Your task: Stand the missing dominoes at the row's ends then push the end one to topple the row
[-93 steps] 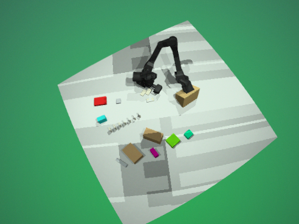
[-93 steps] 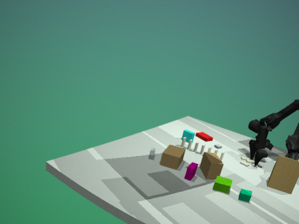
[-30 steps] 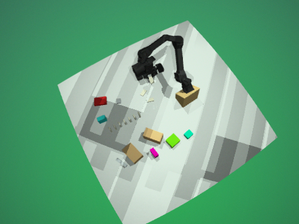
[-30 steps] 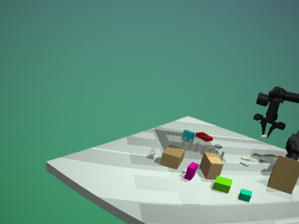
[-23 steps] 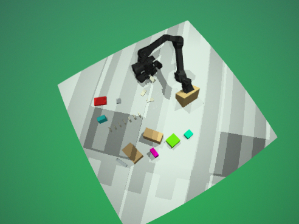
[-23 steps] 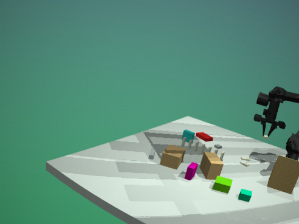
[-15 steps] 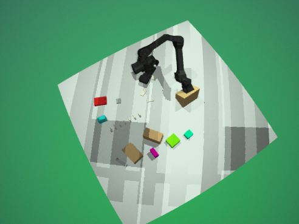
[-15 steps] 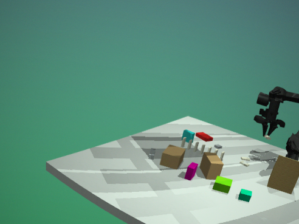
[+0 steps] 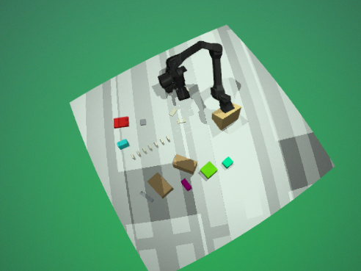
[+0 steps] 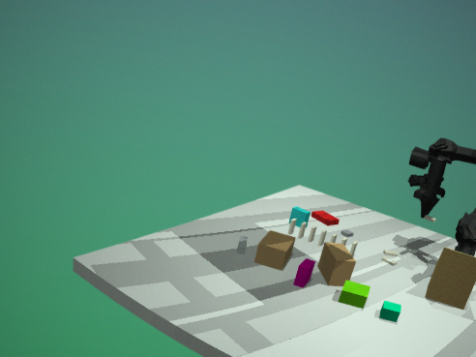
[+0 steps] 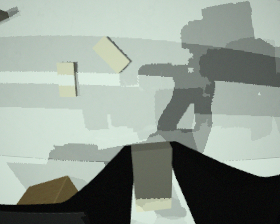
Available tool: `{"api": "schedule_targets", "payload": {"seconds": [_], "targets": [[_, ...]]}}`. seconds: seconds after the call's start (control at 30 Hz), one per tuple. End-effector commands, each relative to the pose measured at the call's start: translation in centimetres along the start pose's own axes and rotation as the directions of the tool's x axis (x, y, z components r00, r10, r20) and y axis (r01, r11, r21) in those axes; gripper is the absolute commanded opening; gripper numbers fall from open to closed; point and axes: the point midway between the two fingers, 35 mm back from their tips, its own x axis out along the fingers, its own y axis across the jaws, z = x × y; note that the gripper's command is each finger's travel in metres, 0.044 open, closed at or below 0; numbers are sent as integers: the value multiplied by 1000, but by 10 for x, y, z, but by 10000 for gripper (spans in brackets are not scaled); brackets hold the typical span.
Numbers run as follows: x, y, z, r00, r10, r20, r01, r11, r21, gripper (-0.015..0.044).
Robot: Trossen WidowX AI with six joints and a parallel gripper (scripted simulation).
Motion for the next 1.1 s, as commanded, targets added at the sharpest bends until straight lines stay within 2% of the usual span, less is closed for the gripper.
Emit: {"api": "schedule_targets", "payload": {"seconds": [0.0, 0.27, 0.63, 1.07], "targets": [[-1, -4, 2, 1000, -4, 6, 5, 984, -176, 107], [1, -3, 1, 1000, 10, 4, -9, 986, -165, 107], [29, 19, 4, 976, 215, 29, -215, 977, 4, 107], [53, 33, 19, 904, 389, 179, -416, 896, 157, 107]]}}
